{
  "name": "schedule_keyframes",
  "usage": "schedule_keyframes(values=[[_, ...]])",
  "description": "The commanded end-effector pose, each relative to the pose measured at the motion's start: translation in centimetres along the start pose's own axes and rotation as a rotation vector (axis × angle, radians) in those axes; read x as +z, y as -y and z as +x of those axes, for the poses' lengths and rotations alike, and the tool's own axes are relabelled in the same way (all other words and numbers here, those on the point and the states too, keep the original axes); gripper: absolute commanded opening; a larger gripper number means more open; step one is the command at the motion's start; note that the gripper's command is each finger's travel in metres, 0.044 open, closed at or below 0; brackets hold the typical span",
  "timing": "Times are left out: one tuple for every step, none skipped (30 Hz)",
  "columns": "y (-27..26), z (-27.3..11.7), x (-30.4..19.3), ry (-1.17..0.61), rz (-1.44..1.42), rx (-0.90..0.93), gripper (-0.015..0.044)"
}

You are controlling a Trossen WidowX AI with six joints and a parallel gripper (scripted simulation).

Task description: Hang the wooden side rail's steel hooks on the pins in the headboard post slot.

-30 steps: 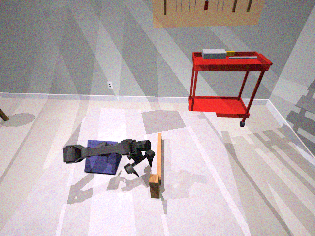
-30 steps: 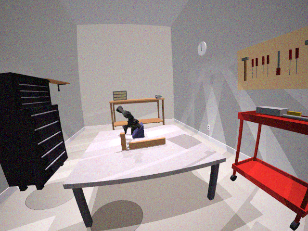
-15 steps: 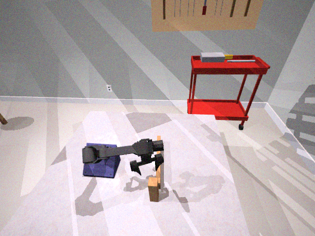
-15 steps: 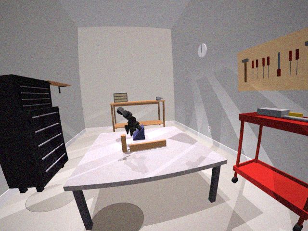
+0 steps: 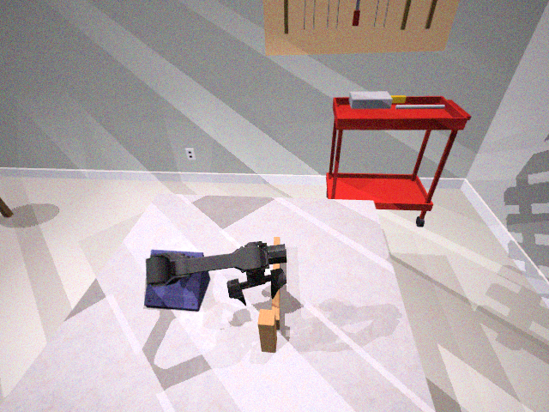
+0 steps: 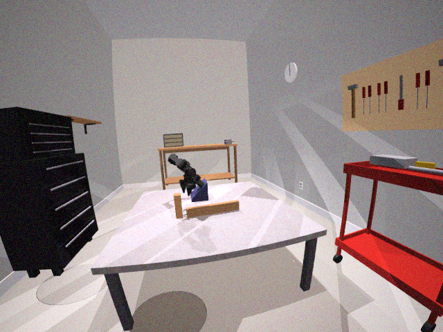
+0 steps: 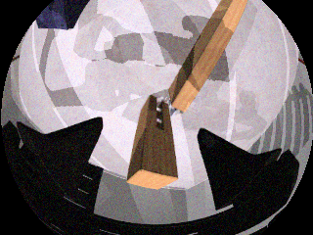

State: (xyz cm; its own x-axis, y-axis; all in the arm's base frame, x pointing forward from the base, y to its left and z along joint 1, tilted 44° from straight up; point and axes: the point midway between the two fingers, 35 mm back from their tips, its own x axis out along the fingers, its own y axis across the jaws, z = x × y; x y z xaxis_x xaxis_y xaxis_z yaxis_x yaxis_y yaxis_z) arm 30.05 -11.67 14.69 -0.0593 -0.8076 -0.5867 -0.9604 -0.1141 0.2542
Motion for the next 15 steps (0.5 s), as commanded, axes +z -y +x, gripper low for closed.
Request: schedule_keyframes(values=[[0.1,0.0,0.1,0.005,0.003,0.001,0.044],[0.1,0.0,0.1,0.005,0.003,0.001,0.044],[0.1,0.0,0.1,0.005,0.003,0.001,0.044],[0.2,0.0,0.2,0.009,0.01,0.0,0.044],[0.7,0.1,0.5,0.02,0.032,0.0,0.044],[1.5,0.2,1.1,0.04,0.069,-0.001,0.044],[2.5,0.4,1.8,0.067,0.115,0.0,0.044],[3.6,0.5,2.6,0.095,0.16,0.001,0.044],[4.7,0.6,3.4,0.123,0.204,0.004,0.044],[5.7,0.7,4.3,0.153,0.247,0.007,0.044],[6.5,0.8,5.0,0.175,0.28,0.012,0.044],[7.0,0.9,5.5,0.19,0.299,0.014,0.044],[7.2,0.9,5.6,0.194,0.305,0.015,0.044],[7.2,0.9,5.6,0.194,0.305,0.015,0.044],[7.2,0.9,5.6,0.194,0.305,0.015,0.044]])
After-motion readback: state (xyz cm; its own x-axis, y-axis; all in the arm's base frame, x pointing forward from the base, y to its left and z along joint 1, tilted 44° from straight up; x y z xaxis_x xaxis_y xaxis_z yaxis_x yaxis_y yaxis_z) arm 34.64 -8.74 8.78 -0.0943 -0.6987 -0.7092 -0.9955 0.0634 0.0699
